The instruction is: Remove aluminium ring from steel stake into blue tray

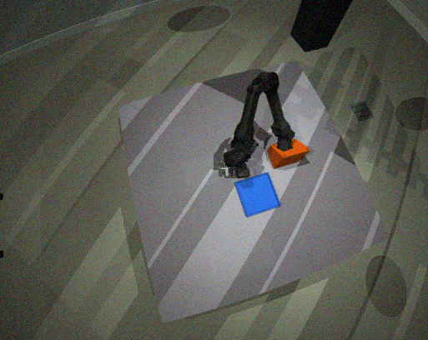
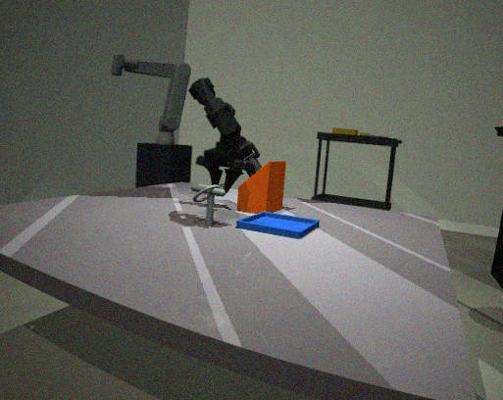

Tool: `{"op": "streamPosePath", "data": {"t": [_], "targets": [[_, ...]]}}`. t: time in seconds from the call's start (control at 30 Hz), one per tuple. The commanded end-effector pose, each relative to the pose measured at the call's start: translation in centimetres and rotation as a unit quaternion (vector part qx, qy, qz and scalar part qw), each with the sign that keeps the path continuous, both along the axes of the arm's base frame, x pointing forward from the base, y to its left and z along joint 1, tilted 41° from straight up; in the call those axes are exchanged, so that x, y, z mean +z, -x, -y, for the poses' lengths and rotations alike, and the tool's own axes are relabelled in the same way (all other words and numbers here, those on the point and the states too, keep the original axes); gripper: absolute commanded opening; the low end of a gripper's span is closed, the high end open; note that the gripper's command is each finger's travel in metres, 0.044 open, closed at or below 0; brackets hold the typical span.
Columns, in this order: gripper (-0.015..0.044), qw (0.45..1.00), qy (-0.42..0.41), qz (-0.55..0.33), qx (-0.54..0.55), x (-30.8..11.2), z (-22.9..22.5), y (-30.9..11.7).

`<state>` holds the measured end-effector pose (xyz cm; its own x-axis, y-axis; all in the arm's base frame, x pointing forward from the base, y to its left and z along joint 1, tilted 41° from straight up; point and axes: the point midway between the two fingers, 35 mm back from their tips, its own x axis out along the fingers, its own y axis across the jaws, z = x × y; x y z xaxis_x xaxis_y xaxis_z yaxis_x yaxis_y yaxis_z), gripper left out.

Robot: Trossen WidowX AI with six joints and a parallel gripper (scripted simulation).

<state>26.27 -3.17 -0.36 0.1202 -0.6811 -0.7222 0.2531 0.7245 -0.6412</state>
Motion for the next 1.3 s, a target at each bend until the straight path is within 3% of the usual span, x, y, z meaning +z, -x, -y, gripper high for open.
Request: {"op": "streamPosePath", "data": {"t": [0.0,1.27], "targets": [[0.0,1.0,-0.006,-0.001,0.0,0.0,0.2,0.3],[0.0,0.996,-0.072,0.042,0.03,2.4,2.6,1.5]]}}
